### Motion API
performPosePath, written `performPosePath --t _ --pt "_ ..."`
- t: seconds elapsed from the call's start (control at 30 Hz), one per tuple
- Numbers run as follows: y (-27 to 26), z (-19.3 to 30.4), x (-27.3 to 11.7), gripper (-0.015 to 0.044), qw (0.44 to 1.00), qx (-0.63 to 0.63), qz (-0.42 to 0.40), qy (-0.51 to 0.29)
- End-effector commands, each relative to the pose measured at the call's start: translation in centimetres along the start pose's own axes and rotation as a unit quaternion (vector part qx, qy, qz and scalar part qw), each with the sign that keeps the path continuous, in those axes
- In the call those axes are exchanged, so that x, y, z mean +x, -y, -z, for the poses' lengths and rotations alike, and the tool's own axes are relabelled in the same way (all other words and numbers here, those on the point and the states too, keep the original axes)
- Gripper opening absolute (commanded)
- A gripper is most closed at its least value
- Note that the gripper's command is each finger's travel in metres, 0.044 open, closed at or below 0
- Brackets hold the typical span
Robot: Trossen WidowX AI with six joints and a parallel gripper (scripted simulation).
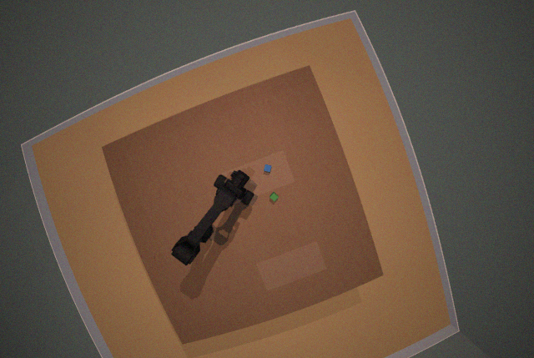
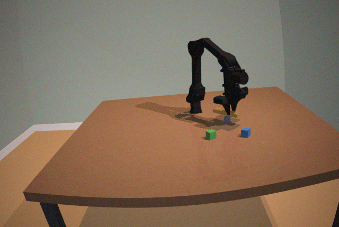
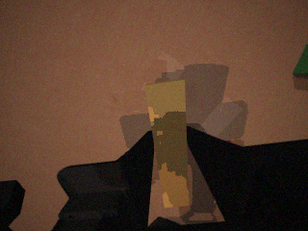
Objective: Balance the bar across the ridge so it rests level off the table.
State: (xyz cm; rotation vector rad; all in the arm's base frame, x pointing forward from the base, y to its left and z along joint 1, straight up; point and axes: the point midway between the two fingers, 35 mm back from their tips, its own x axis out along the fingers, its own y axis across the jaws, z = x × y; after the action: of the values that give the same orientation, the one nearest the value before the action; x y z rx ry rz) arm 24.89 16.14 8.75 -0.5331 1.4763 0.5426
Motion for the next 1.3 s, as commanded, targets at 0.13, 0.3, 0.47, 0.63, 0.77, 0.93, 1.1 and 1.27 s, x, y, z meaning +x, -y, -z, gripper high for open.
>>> performPosePath --t 0.13,0.3,0.47,0.63,0.77,0.93,1.1,1.27 --pt "0.0 0.0 0.0 0.017 1.0 0.0 0.0 0.0" --pt "0.0 0.0 0.0 0.0171 1.0 0.0 0.0 0.0" --pt "0.0 0.0 0.0 0.0172 1.0 0.0 0.0 0.0" --pt "0.0 0.0 0.0 0.0173 1.0 0.0 0.0 0.0" --pt "0.0 0.0 0.0 0.0185 1.0 0.0 0.0 0.0" --pt "0.0 0.0 0.0 0.0185 1.0 0.0 0.0 0.0" --pt "0.0 0.0 0.0 0.0211 1.0 0.0 0.0 0.0" --pt "0.0 0.0 0.0 0.0343 1.0 0.0 0.0 0.0"
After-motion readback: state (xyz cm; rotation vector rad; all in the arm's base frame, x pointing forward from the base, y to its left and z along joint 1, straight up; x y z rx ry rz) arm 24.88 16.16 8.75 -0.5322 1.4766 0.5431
